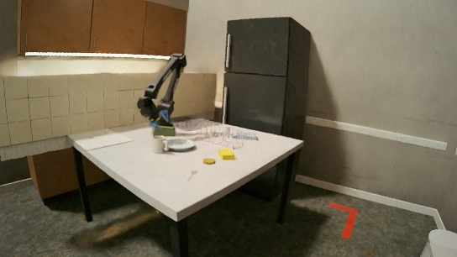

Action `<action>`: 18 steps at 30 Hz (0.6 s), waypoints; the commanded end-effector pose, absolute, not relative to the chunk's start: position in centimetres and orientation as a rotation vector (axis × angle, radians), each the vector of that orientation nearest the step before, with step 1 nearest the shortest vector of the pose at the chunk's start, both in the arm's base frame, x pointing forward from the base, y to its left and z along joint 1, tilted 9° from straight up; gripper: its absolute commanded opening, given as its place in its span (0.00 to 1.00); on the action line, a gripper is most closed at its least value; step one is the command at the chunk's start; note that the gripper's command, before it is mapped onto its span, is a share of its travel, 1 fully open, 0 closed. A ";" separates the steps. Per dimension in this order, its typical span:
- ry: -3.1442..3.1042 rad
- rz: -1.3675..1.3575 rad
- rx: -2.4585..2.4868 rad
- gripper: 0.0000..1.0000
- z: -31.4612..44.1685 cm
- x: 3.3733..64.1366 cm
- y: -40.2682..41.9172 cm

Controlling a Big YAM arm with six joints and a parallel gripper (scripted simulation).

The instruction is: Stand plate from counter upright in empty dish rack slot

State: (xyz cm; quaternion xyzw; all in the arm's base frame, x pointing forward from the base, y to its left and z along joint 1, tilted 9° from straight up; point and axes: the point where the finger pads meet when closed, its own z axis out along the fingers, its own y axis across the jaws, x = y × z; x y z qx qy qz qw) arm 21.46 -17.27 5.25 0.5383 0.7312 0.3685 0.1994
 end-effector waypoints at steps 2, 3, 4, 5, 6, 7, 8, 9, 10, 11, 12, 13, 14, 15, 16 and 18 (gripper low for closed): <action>2.039 1.028 1.500 1.00 4.6 21.3 -17.2; 2.038 1.026 1.498 1.00 4.6 21.3 -17.2; 2.038 1.023 1.496 1.00 4.7 21.3 -17.3; 2.038 1.022 1.495 1.00 4.7 21.3 -17.3; 2.038 1.022 1.495 1.00 4.7 21.3 -17.3; 2.038 1.022 1.495 0.26 4.7 21.3 -17.3; 2.037 1.022 1.496 0.26 4.7 21.3 -17.3; 2.037 1.022 1.496 0.26 4.7 21.3 -17.3; 2.037 1.022 1.496 0.26 4.7 21.3 -17.3; 2.037 1.022 1.496 0.26 4.7 21.3 -17.3; 2.037 1.022 1.496 0.26 4.7 21.3 -17.3; 2.037 1.022 1.496 0.26 4.7 21.3 -17.3; 2.037 1.022 1.496 0.26 4.7 21.3 -17.3; 2.037 1.022 1.496 0.26 4.7 21.3 -17.3; 2.037 1.022 1.496 0.26 4.7 21.3 -17.3; 2.037 1.022 1.496 0.26 4.7 21.3 -17.3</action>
